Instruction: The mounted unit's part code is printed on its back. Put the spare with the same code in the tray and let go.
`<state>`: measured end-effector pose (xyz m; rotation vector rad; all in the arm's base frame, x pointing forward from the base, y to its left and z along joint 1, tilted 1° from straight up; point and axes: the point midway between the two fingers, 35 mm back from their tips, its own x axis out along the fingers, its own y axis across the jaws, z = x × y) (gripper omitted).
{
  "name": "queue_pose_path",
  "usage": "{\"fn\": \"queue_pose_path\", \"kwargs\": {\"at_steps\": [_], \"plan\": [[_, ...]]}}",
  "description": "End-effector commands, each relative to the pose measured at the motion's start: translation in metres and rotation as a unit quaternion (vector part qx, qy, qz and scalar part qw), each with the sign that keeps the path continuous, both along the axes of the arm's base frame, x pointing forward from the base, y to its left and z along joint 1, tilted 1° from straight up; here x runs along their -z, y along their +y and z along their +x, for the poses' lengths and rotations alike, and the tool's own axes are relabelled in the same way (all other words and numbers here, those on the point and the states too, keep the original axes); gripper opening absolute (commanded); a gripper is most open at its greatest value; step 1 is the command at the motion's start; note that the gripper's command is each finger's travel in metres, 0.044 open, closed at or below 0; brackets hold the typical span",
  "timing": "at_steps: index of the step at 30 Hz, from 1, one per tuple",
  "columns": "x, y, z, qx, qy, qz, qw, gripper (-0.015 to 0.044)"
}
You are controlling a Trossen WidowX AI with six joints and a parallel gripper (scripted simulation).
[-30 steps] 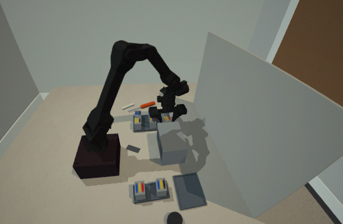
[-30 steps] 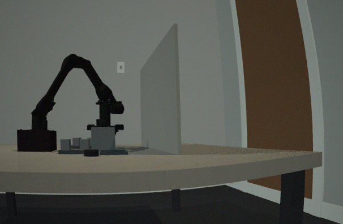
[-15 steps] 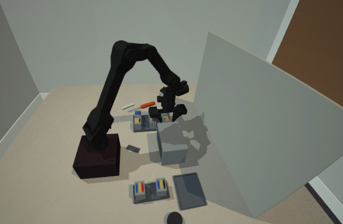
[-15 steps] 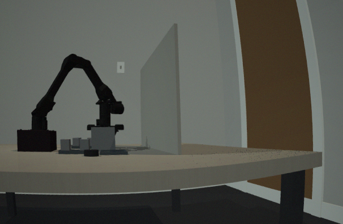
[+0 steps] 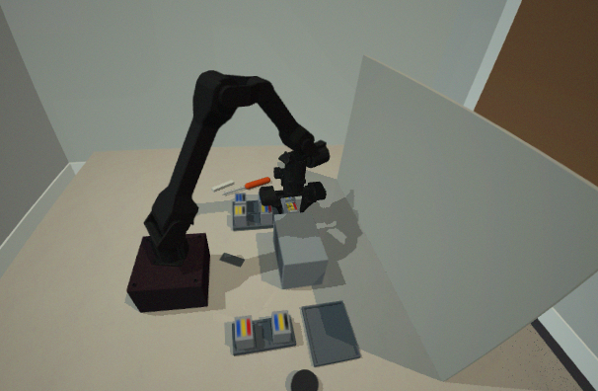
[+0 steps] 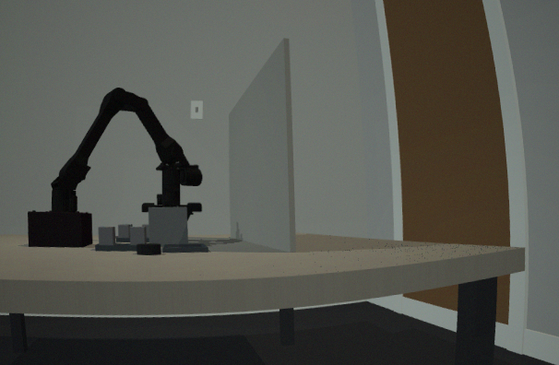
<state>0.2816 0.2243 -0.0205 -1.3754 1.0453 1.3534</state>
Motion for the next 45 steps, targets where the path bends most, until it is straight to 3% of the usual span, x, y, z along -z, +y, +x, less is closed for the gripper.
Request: {"fn": "queue_pose_path", "kwargs": {"at_steps": [1,15,20,28,33,41,45], "plan": [[0.001,-0.001,0.0,-0.002,0.0,-0.002,1.0,0.03],[0.001,-0.001,0.0,-0.002,0.0,-0.002,1.0,0.03],[0.0,0.0,0.0,0.0,0.0,0.0,1.0,0.0169],[0.0,0.0,0.0,0.0,0.0,0.0,1.0,0.0115],[0.0,0.0,0.0,0.0,0.0,0.0,1.0,0.0],[-0.001,0.0,0.0,0.0,0.0,0.0,1.0,0.0],[-0.03,0.0,0.001,-0.001,0.0,-0.001,1.0,0.0]]}}
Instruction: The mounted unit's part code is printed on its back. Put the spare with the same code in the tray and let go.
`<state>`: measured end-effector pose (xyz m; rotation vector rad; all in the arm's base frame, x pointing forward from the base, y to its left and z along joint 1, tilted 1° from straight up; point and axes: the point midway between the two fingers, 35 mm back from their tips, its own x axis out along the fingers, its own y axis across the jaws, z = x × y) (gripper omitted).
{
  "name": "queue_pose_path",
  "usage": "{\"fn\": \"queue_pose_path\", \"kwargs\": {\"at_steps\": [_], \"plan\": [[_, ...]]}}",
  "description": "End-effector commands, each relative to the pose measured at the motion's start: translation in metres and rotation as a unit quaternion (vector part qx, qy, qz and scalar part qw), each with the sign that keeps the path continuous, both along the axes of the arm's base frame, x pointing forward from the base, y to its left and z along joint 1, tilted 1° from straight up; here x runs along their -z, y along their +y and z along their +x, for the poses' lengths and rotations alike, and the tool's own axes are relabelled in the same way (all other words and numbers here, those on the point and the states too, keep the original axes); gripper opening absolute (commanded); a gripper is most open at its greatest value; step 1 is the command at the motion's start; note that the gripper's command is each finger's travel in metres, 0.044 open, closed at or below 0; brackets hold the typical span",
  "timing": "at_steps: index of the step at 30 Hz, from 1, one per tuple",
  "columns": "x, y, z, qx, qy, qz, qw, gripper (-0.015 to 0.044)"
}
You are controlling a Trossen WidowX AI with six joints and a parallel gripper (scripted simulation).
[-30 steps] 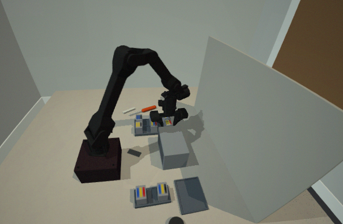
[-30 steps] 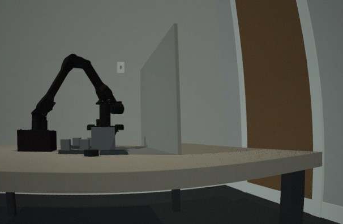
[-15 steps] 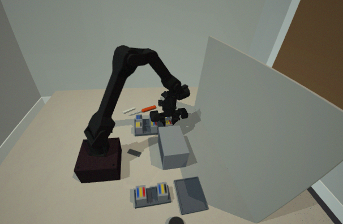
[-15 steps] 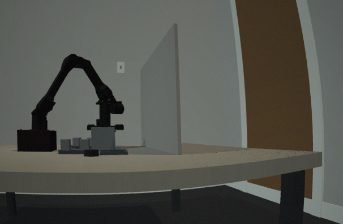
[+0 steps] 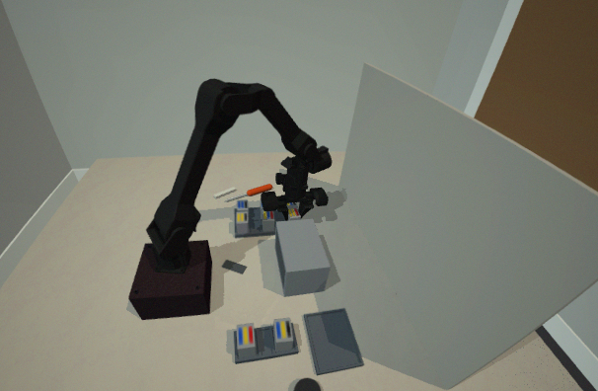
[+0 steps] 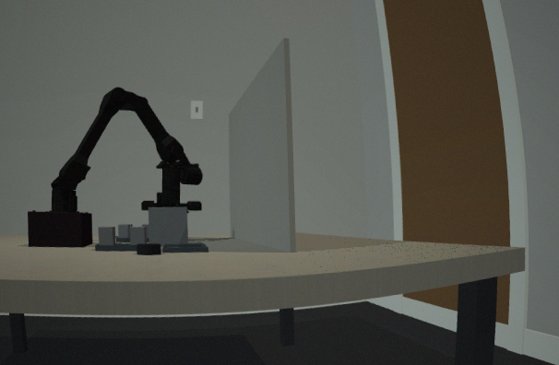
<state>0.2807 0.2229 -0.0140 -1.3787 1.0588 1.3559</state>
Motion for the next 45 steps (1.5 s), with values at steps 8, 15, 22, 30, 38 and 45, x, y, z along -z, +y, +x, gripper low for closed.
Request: {"fn": "queue_pose_path", "kwargs": {"at_steps": [8,15,22,30,38,45], "plan": [[-0.073,-0.001,-0.002,-0.002,-0.004,0.003,1.0,0.0],[-0.077,0.0,0.0,0.0,-0.006,0.005,1.0,0.0],[-0.11,0.003,0.002,-0.001,-0.005,0.004,1.0,0.0],[-0.145,0.004,0.001,-0.002,-0.004,0.003,1.0,0.0],[-0.146,-0.006,0.009,0.0,-0.004,0.003,1.0,0.0],[-0.147,-0.042,0.033,0.009,-0.006,0.002,1.0,0.0]]}}
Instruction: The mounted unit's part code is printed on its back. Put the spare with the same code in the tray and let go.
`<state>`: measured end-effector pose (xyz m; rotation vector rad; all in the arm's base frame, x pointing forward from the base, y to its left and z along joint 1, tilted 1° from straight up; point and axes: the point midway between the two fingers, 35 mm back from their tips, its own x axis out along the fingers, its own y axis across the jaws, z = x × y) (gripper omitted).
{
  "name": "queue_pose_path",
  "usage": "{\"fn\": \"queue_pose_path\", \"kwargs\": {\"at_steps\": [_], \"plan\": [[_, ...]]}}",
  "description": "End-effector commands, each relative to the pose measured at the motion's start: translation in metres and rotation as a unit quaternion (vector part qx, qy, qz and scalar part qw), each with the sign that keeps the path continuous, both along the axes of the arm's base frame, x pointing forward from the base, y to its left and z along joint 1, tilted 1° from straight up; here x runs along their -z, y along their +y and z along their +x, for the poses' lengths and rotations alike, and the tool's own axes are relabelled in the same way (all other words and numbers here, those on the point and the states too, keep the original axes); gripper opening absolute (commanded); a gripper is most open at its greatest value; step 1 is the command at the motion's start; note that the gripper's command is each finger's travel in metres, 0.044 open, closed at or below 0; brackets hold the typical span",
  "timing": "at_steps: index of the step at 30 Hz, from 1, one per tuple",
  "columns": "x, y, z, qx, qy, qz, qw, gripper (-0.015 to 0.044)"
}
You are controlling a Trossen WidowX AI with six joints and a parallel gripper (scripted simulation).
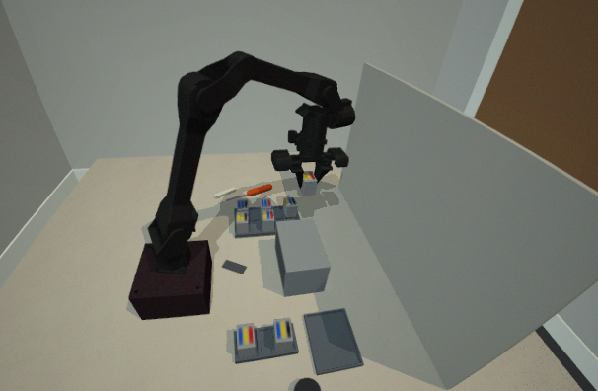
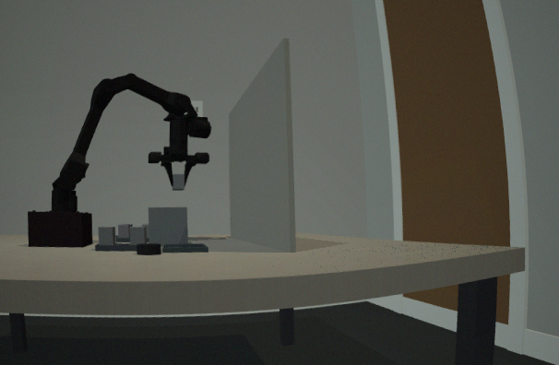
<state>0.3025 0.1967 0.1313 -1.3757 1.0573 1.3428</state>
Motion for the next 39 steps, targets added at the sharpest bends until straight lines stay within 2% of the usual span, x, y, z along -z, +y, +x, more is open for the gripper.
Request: {"fn": "queue_pose_path", "kwargs": {"at_steps": [1,13,19,39], "plan": [[-0.001,-0.021,0.015,0.006,-0.003,0.001,1.0,0.0],[-0.001,-0.09,0.047,0.03,-0.011,-0.007,0.999,0.0],[-0.001,-0.112,0.055,0.03,-0.011,-0.009,0.999,0.0],[-0.001,-0.235,0.069,0.012,-0.006,-0.012,1.0,0.0]]}}
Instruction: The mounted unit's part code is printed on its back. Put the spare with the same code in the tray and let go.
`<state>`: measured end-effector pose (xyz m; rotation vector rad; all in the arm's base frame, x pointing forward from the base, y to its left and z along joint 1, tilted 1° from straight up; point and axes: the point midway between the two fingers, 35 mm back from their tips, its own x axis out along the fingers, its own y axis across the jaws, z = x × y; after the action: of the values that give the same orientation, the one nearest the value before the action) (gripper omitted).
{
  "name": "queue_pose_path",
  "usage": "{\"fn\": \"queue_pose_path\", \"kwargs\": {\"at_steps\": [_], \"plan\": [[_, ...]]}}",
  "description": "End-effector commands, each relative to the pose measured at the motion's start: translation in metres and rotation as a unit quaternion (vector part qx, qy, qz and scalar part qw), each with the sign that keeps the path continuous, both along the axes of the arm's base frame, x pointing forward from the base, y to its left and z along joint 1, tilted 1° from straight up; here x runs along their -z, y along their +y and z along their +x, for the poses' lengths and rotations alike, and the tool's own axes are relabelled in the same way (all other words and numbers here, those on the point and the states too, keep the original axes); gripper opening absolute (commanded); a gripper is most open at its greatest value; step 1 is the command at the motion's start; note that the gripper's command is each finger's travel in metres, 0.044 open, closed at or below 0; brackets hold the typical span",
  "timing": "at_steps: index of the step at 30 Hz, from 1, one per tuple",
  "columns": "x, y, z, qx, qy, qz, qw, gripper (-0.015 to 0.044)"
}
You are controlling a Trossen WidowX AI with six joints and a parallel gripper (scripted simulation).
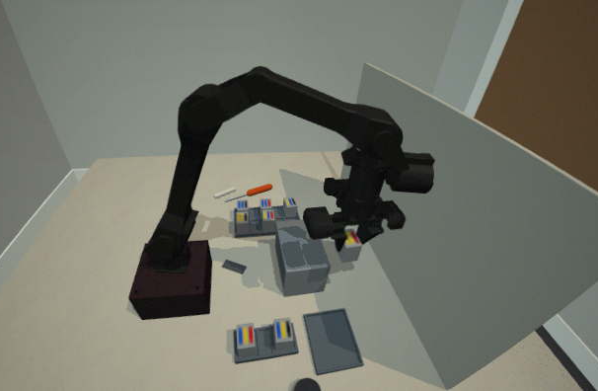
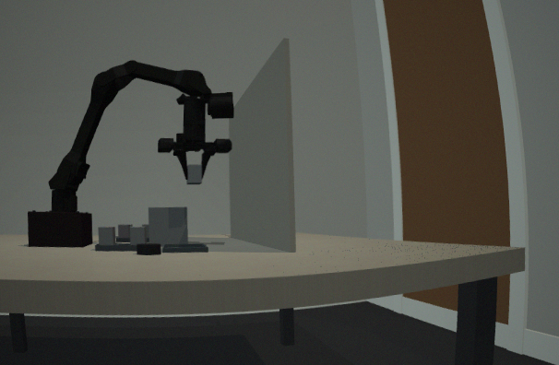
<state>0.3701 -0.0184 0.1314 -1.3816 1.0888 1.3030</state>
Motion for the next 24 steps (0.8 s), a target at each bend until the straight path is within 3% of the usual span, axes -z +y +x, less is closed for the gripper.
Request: {"fn": "queue_pose_path", "kwargs": {"at_steps": [1,16,24], "plan": [[-0.001,-0.026,0.001,-0.001,-0.001,0.002,1.0,0.0],[-0.001,-0.112,-0.016,-0.019,0.002,0.001,1.0,0.0],[0.002,-0.115,-0.017,-0.021,0.003,0.001,1.0,0.0]]}}
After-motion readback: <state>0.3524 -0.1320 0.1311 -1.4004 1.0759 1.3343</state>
